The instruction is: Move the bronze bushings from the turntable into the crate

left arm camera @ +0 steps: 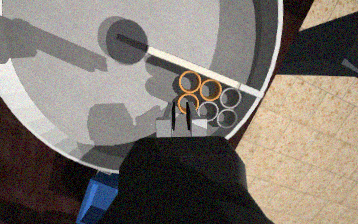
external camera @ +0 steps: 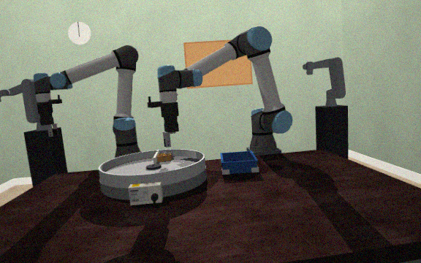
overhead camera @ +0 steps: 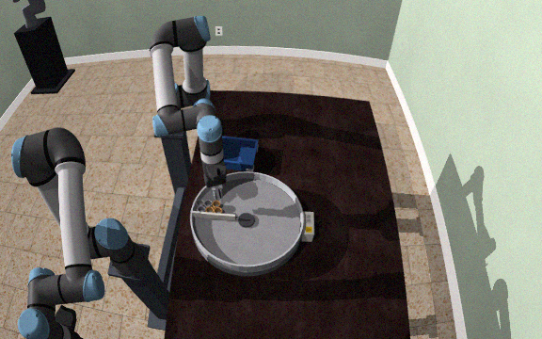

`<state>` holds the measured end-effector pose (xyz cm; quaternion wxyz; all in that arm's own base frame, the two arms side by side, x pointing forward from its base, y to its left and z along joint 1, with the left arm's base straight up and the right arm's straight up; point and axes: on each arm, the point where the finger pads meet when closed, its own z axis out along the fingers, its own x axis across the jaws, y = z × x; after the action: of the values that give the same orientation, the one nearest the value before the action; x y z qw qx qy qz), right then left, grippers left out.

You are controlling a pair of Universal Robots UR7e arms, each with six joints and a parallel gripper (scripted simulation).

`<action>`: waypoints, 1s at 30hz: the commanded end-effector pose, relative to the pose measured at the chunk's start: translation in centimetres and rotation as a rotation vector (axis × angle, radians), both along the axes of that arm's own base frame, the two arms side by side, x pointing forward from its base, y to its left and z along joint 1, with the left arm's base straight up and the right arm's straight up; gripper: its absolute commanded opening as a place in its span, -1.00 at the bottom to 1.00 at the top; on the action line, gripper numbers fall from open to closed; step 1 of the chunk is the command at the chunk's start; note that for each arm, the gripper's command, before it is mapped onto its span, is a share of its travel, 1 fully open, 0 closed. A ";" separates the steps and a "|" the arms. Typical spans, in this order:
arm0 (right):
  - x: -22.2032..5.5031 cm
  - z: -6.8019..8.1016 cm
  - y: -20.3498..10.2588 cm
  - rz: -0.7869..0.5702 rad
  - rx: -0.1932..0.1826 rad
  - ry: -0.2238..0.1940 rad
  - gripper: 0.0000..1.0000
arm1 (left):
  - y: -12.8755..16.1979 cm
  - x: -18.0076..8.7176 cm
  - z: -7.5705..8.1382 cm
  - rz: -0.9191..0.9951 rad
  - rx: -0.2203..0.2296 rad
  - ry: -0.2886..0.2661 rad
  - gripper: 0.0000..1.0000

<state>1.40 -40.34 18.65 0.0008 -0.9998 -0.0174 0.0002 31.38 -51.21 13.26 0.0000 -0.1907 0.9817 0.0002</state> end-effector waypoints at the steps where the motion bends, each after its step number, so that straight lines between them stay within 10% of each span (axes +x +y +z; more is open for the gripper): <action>1: 0.0 0.1 0.0 0.000 -0.002 -0.001 1.00 | 0.0 0.0 0.1 0.000 -0.002 -0.001 -0.22; 30: 0.0 0.1 0.0 0.000 -0.002 -0.001 1.00 | 0.0 0.0 -0.9 0.000 -0.002 -0.001 -0.22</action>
<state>1.40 -40.34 18.65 0.0008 -0.9998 -0.0174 0.0002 31.38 -51.22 12.96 0.0000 -0.1907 0.9817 0.0001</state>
